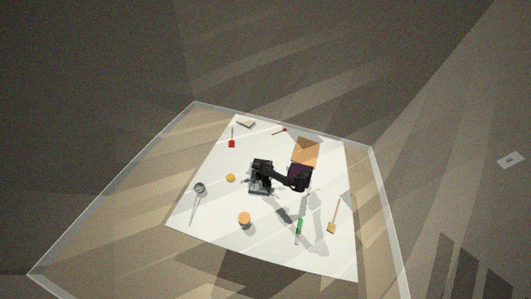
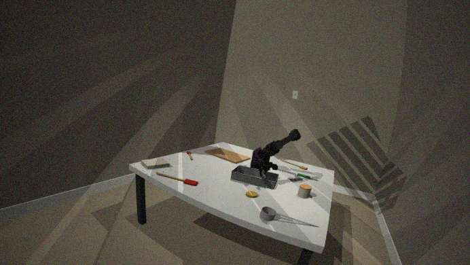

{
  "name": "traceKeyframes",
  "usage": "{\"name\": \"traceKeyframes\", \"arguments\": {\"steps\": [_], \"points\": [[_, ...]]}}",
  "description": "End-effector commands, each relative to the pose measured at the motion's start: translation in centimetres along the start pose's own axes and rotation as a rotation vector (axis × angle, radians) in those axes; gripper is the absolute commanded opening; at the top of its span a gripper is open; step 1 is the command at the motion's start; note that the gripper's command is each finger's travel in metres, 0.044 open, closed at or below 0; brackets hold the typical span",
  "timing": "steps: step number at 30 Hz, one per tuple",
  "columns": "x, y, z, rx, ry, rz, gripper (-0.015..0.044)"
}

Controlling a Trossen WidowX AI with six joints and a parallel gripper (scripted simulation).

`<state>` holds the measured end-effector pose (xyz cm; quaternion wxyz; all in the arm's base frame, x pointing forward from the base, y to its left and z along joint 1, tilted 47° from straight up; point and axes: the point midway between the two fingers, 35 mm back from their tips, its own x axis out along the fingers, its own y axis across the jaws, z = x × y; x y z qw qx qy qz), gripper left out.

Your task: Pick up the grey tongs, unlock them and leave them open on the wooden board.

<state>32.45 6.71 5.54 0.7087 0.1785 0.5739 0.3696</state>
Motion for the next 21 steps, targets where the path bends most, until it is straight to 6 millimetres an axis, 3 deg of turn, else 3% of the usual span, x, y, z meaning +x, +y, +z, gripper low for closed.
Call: {"name": "traceKeyframes", "arguments": {"steps": [1, 3, 7, 9, 21], "points": [[-1.5, -0.3, 0.3, -0.002, -0.004, -0.007, -0.015], [-3.6, -0.6, 0.5, 0.0, -0.003, -0.011, -0.015], [-10.2, -0.5, 0.3, 0.005, -0.002, -0.009, -0.015], [-12.2, -0.3, 0.0, 0.006, -0.003, -0.003, -0.015], [-12.8, -0.2, -0.1, 0.006, -0.004, -0.001, -0.015]]}}
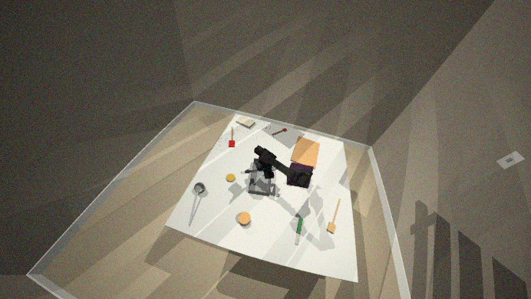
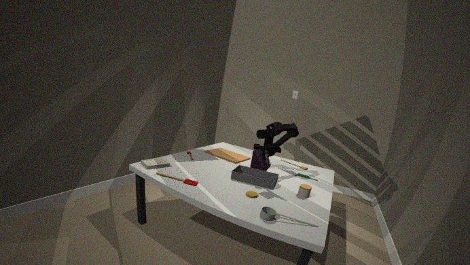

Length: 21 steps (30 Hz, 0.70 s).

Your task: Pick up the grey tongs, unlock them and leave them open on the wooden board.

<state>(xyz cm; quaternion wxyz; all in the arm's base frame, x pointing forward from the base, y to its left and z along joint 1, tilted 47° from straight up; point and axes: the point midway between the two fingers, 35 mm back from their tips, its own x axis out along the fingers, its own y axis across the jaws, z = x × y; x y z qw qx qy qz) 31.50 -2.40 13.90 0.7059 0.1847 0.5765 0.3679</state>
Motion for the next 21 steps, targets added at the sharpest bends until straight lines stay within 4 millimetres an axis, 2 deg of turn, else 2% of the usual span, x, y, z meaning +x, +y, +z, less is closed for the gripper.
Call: {"name": "traceKeyframes", "arguments": {"steps": [1, 6, 13, 21], "points": [[-0.4, -0.1, 0.1, -0.008, -0.005, -0.007, -0.015], [-0.2, -1.6, -0.2, 0.057, 0.0, -0.008, -0.015], [-0.9, -6.3, -1.1, 0.226, -0.001, -0.026, -0.015], [-1.5, -11.7, -3.0, 0.422, -0.005, -0.039, -0.015]]}}
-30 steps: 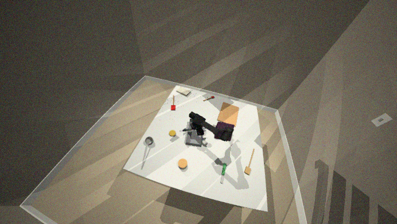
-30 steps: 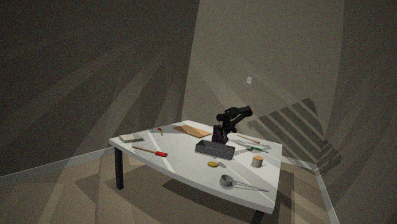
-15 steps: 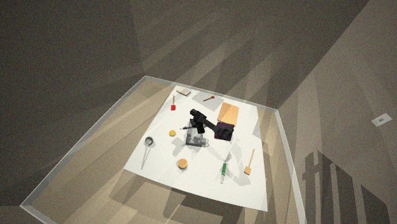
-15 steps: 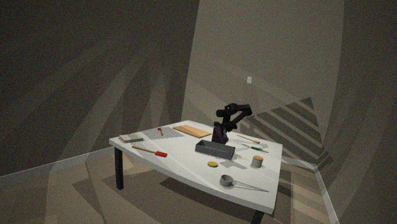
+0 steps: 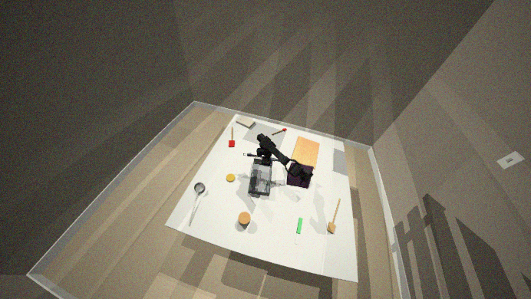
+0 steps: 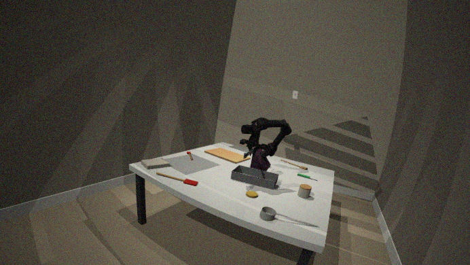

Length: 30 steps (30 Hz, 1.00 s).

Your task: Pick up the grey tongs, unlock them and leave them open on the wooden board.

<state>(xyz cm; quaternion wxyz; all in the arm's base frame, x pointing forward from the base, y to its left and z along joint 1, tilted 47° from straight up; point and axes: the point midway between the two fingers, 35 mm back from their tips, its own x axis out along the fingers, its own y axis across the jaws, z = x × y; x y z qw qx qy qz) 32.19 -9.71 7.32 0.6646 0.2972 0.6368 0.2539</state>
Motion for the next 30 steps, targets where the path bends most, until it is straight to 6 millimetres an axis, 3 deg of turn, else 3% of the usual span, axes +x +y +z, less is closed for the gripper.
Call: {"name": "traceKeyframes", "arguments": {"steps": [1, 20, 27, 30], "points": [[-0.6, -2.9, 0.0, 0.095, -0.015, -0.014, -0.015], [-0.3, -16.0, -3.6, 0.546, -0.016, -0.007, -0.015], [0.4, -20.0, -5.6, 0.692, -0.012, 0.006, -0.015], [0.5, -20.3, -5.9, 0.706, -0.011, 0.008, -0.015]]}}
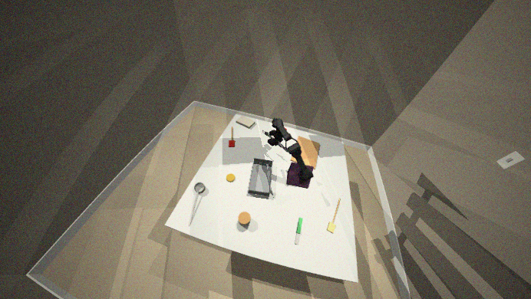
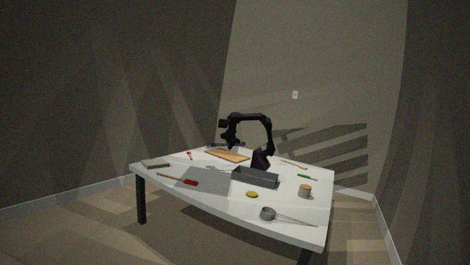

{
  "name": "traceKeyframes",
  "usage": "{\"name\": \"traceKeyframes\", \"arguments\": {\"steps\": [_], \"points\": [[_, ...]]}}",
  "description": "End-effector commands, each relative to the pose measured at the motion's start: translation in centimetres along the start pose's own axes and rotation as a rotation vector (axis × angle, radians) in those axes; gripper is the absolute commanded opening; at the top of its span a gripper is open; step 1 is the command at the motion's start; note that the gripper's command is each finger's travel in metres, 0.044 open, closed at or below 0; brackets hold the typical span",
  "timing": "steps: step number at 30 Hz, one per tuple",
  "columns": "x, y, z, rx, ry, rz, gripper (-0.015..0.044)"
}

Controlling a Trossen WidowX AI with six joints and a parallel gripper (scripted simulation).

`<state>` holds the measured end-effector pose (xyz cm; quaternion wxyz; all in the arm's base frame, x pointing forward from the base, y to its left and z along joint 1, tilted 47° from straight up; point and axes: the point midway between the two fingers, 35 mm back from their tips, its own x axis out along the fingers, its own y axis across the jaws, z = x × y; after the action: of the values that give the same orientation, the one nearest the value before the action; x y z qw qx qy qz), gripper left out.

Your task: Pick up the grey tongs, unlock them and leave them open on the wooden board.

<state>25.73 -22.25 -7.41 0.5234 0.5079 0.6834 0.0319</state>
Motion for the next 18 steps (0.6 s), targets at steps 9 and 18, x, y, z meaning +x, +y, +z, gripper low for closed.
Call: {"name": "traceKeyframes", "arguments": {"steps": [9, 18], "points": [[-1.4, -4.8, -0.2, 0.163, -0.031, -0.017, -0.015], [-2.5, -11.5, -2.0, 0.393, -0.048, -0.027, -0.015]]}}
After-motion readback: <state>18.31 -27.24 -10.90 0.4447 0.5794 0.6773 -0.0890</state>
